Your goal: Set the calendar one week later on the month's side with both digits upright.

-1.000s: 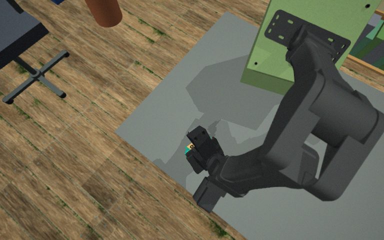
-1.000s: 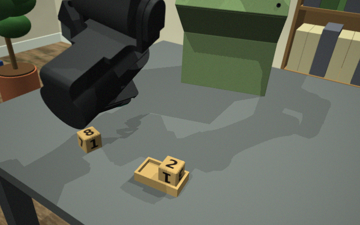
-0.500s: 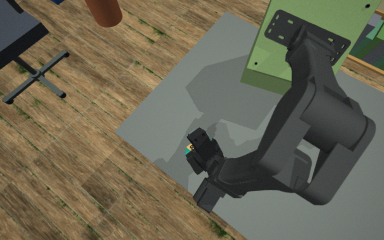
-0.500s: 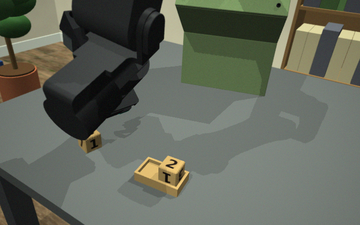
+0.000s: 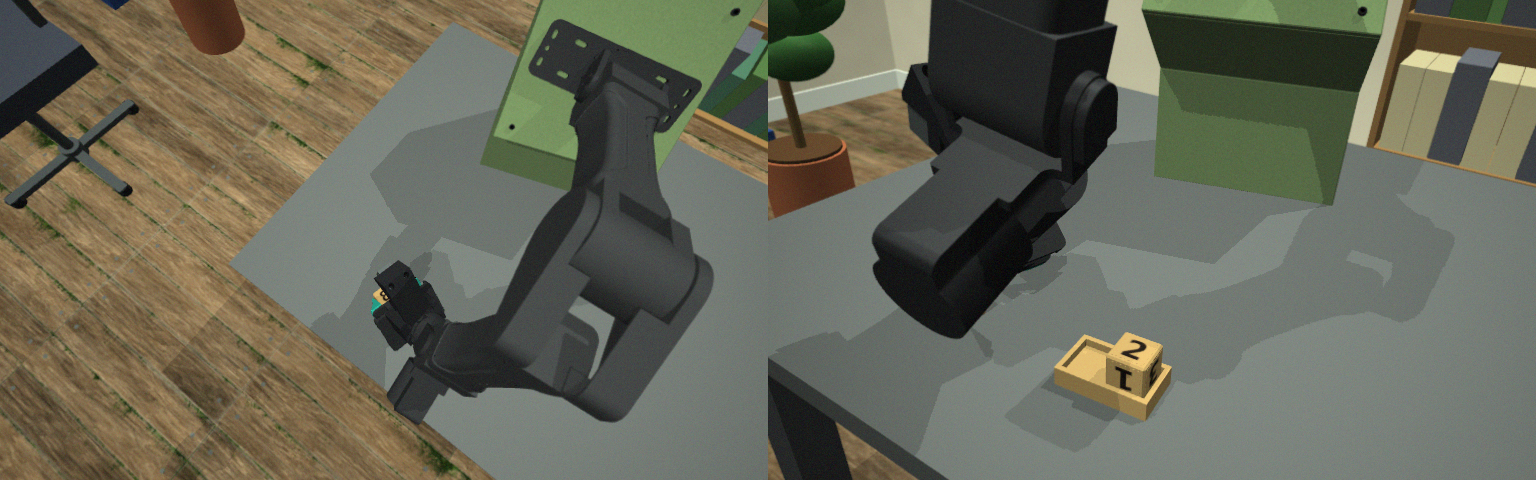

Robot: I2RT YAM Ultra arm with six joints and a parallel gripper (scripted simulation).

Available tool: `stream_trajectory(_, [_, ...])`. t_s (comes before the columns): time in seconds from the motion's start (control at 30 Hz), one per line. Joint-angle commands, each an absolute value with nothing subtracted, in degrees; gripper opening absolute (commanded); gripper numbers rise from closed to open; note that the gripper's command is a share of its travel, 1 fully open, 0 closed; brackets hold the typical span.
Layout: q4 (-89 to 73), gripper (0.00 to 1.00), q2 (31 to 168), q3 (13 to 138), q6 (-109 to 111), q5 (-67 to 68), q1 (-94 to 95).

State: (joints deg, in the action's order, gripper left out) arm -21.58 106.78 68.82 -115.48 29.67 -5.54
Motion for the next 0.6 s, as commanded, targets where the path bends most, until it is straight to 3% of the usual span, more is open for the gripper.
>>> stream_trajectory(0.0, [-21.12, 0.47, 107.67, 69.38, -115.70, 30.69, -5.58])
stream_trajectory(0.57, [-19.77, 0.47, 112.08, 72.13, -116.30, 30.99, -4.98])
